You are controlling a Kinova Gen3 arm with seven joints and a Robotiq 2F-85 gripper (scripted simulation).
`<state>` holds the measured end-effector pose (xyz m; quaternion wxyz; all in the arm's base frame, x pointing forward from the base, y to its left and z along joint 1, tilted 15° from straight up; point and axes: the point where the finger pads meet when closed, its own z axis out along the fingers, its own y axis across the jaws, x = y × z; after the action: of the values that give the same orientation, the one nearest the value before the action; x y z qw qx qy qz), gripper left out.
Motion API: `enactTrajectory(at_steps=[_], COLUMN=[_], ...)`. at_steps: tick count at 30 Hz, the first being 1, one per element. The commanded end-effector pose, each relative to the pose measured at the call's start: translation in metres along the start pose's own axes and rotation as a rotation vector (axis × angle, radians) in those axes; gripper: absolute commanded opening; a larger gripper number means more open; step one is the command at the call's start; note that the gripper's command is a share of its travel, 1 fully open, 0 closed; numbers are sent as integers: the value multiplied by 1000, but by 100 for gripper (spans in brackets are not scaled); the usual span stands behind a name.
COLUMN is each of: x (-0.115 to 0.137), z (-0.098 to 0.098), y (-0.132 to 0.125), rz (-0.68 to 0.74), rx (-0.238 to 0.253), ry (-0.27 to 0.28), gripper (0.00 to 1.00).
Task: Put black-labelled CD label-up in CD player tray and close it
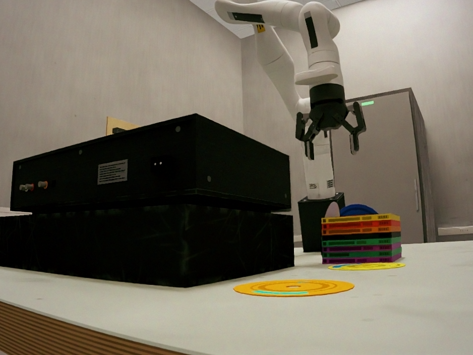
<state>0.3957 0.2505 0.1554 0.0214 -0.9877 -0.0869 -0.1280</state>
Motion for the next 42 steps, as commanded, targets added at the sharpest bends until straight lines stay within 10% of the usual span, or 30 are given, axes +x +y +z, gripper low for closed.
enactTrajectory(at_steps=[1,36,37,42], x=[0,0,0,0], z=[-1,-1,-1,3], y=[-1,-1,-1,-1], rz=[-2,-2,-2,-2], rx=[1,1,1,-9], ry=[2,2,2,2], gripper=[100,100,16,16])
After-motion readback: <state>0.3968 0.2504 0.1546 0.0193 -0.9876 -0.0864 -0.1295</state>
